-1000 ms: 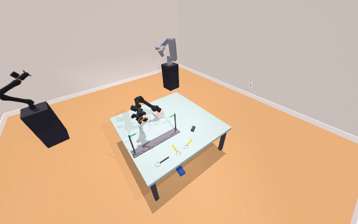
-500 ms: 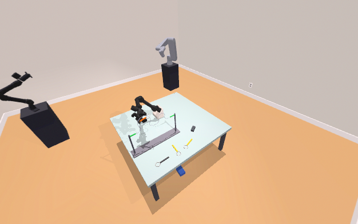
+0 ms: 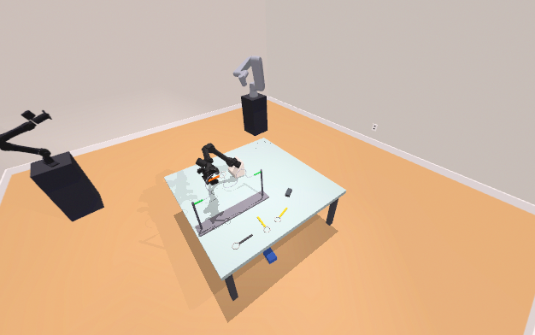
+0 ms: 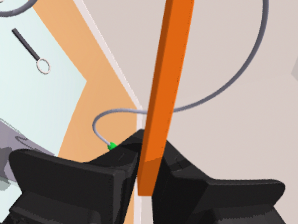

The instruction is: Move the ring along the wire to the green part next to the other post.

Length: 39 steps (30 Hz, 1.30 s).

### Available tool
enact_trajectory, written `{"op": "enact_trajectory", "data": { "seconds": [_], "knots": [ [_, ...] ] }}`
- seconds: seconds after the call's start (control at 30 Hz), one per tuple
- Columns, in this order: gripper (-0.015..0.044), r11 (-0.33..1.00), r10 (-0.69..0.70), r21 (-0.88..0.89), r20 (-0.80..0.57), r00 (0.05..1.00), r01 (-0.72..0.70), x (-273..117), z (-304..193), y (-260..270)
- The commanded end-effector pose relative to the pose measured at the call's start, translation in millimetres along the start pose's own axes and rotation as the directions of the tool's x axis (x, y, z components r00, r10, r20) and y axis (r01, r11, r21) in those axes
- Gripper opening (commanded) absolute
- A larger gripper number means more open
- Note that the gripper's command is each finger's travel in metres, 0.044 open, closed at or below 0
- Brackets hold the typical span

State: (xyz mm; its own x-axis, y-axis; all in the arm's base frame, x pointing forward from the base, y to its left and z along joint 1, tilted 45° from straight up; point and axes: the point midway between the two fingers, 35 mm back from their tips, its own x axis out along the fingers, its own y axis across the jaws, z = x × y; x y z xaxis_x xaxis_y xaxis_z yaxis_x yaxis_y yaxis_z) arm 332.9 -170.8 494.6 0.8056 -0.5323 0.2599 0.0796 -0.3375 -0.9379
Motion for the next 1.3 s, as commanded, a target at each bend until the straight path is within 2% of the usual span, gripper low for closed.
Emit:
{"op": "enact_trajectory", "data": {
  "seconds": [0.0,0.63,1.27],
  "knots": [
    [-0.015,0.999,-0.025,-0.047,0.011,1.0,0.026,0.1,1.0,-1.6],
    [-0.015,0.953,-0.143,-0.263,0.058,0.988,0.154,0.4,2.3,-11.4],
    [-0.015,0.844,-0.245,-0.458,0.129,0.961,0.277,-0.5,5.8,-20.8]
  ]
}}
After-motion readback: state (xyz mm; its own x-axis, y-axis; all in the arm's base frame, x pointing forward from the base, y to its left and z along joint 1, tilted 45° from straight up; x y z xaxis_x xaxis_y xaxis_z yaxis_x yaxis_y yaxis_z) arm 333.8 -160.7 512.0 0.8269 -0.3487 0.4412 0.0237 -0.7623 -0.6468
